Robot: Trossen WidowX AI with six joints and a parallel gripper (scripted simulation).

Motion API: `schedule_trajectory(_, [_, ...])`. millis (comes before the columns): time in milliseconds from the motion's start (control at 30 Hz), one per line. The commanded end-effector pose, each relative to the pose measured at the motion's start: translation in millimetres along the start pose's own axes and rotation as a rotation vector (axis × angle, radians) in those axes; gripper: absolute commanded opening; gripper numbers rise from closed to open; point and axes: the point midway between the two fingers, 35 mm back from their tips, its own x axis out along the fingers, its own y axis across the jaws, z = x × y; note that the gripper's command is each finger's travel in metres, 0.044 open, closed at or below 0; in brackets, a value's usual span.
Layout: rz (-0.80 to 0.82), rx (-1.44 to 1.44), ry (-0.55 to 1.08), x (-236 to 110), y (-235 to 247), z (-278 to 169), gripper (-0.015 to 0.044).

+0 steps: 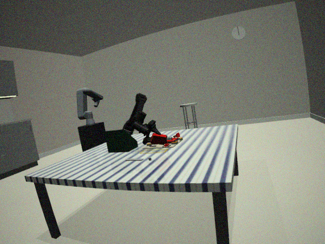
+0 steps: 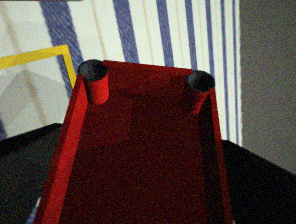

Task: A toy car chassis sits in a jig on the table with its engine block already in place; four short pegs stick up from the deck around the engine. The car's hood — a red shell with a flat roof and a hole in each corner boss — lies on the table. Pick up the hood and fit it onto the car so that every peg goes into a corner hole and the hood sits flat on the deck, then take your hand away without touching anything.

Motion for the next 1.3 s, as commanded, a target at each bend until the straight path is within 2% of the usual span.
schedule_trajectory(0, [0.000,-0.125,-0.006,0,0,1,0.0000])
schedule_trajectory(1267, [-0.003,-1.185,-0.005,4,12,-4,0.0000])
